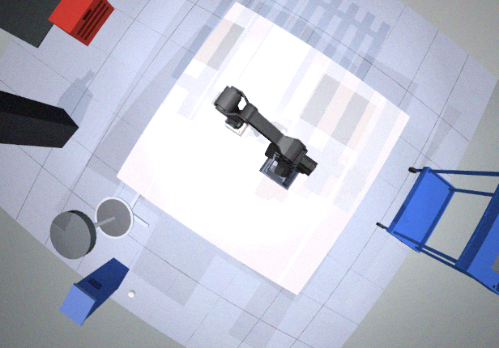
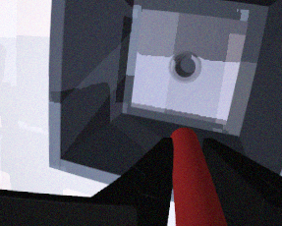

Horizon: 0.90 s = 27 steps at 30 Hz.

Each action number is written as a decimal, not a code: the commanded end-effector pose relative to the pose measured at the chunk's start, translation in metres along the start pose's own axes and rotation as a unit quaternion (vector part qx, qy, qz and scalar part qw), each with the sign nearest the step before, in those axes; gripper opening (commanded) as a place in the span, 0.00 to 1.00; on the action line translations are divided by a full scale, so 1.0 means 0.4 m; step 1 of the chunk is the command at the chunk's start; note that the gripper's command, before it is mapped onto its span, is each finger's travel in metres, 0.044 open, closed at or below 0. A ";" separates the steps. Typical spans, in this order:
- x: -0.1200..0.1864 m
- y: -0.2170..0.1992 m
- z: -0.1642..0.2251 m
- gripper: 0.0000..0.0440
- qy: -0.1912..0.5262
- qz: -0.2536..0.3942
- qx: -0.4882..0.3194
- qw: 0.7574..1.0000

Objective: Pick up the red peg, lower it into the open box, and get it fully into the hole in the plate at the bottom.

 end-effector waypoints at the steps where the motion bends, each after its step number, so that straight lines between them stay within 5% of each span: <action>1: -0.021 -0.005 -0.017 0.00 0.006 0.008 0.002 1.000; 27: -0.181 -0.012 -0.073 0.00 0.041 0.016 0.010 0.999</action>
Point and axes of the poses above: the point midway between the two fingers, 35 mm back from their tips, its own x axis back along the fingers, its own y axis across the jaws, z = x × y, the point moved 8 cm from there along x, back along the fingers, and after that the axes turned 12 degrees about x, right-handed, at the moved point
